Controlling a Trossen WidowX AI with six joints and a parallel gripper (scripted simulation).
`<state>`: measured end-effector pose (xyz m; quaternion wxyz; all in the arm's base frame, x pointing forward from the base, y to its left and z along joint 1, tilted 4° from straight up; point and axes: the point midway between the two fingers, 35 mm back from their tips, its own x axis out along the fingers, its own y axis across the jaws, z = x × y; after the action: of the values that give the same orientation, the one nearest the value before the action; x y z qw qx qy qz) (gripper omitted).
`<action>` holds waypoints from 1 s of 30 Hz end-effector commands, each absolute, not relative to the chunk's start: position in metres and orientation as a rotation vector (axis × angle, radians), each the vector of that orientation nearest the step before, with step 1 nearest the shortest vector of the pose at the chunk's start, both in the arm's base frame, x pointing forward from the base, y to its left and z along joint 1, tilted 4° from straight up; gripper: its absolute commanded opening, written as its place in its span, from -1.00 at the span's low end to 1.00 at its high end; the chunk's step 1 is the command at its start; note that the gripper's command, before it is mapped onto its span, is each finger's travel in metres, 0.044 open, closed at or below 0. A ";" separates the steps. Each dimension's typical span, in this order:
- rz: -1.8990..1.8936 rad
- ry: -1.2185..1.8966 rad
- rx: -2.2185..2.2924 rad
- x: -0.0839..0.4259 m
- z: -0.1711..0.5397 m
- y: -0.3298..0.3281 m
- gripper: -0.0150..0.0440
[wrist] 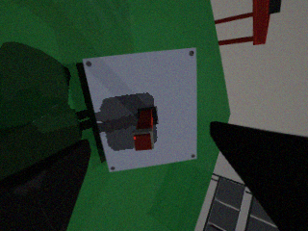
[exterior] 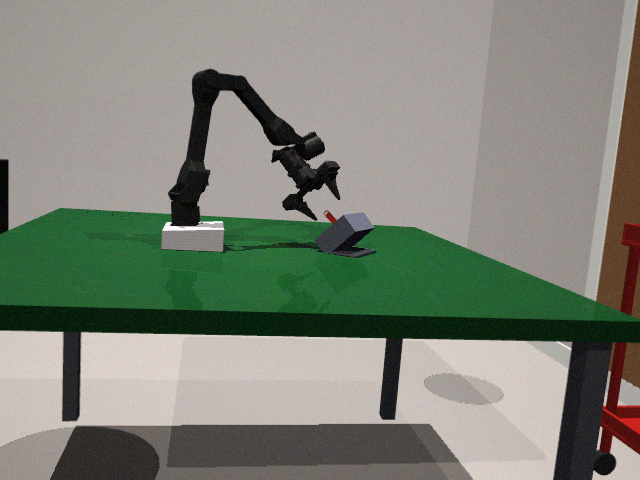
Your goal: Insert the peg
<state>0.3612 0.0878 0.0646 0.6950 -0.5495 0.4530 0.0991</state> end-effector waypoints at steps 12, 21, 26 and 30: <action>0.222 1.010 -1.226 0.343 0.089 0.102 1.00; 0.224 1.010 -1.227 0.332 0.102 0.109 1.00; 0.224 1.010 -1.227 0.328 0.107 0.111 1.00; 0.225 1.010 -1.227 0.325 0.111 0.113 1.00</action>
<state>0.3270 0.1113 0.1067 0.6935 -0.5501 0.4538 0.1024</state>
